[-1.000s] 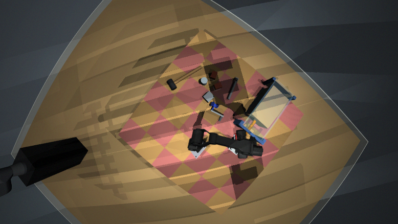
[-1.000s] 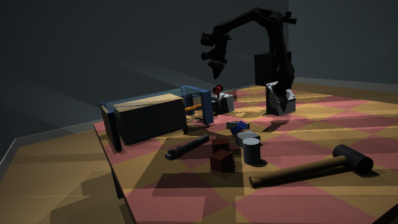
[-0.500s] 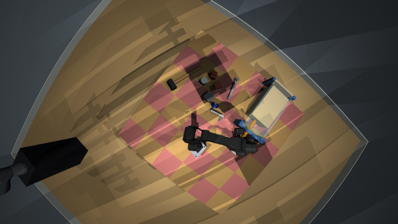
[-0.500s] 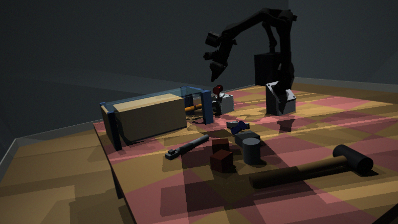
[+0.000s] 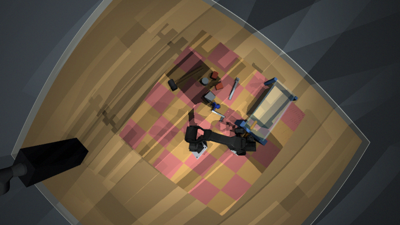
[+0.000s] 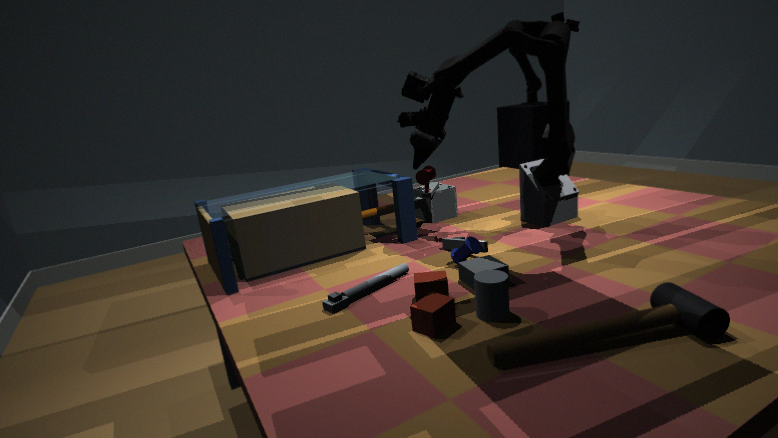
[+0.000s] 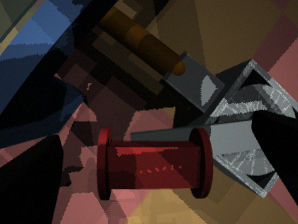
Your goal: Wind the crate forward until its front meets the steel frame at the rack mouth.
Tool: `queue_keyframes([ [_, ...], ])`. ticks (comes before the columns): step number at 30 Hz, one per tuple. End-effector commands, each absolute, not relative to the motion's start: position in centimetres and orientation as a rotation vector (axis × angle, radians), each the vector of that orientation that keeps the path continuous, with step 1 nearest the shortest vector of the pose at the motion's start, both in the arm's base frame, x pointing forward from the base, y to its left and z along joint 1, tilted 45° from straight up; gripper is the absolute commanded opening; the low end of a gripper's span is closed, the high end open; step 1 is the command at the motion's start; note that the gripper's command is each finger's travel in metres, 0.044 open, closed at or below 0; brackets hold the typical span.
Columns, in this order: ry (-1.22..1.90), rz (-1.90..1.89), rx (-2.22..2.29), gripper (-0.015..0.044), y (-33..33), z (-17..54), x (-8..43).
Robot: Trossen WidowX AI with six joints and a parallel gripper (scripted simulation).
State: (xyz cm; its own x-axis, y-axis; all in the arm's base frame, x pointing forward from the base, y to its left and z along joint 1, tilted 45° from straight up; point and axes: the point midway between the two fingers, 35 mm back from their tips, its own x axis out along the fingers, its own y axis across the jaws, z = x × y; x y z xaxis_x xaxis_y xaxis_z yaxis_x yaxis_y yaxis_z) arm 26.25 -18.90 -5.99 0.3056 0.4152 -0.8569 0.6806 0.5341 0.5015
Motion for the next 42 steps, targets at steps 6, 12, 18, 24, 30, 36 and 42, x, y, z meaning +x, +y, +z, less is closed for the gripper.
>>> queue_keyframes([
  [6,1.314,-0.228,1.077,0.0440,-17.8,-7.0,26.3],
  [12,1.314,-0.228,1.077,0.0440,-17.1,-7.7,26.3],
  [18,1.314,-0.227,1.078,0.0440,-16.4,-8.4,26.2],
  [24,1.314,-0.227,1.078,0.0440,-15.7,-8.9,26.1],
  [30,1.317,-0.227,1.071,0.0309,-15.9,-8.8,26.1],
  [36,1.317,-0.227,1.071,0.0210,-15.9,-8.8,26.1],
  [42,1.317,-0.227,1.071,0.0170,-15.9,-8.8,26.1],
])
